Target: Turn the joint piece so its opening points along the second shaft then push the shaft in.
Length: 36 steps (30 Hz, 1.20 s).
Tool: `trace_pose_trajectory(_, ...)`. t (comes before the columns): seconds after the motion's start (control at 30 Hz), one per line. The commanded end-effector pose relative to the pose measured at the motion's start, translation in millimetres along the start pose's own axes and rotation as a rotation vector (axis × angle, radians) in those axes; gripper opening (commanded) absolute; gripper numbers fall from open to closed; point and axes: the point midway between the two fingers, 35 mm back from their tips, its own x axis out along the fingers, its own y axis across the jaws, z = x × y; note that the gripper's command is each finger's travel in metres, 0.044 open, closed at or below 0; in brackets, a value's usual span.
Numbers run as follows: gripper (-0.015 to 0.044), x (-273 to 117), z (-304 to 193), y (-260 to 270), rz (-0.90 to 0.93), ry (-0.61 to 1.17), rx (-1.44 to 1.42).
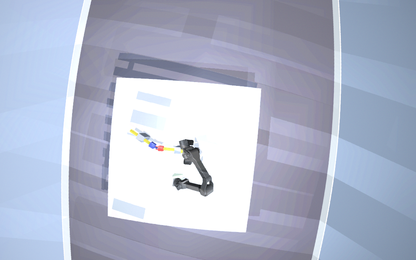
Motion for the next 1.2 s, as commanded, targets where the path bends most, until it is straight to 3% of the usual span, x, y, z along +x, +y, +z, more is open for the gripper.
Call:
trace_pose_trajectory(0.0, 0.0026, 0, 0, 0, 0.0, 0.002, -0.001)
trace_pose_trajectory(0.07, 0.0067, 0, 0, 0, 0.0, 0.002, -0.001)
trace_pose_trajectory(0.23, 0.0067, 0, 0, 0, 0.0, 0.002, -0.001)
trace_pose_trajectory(0.7, 0.0434, 0, 0, 0, 0.0, 0.002, -0.001)
trace_pose_trajectory(1.03, 0.044, 0, 0, 0, 0.0, 0.002, -0.001)
trace_pose_trajectory(1.17, 0.044, -27, 1, 0, 0.0, 0.002, -0.001)
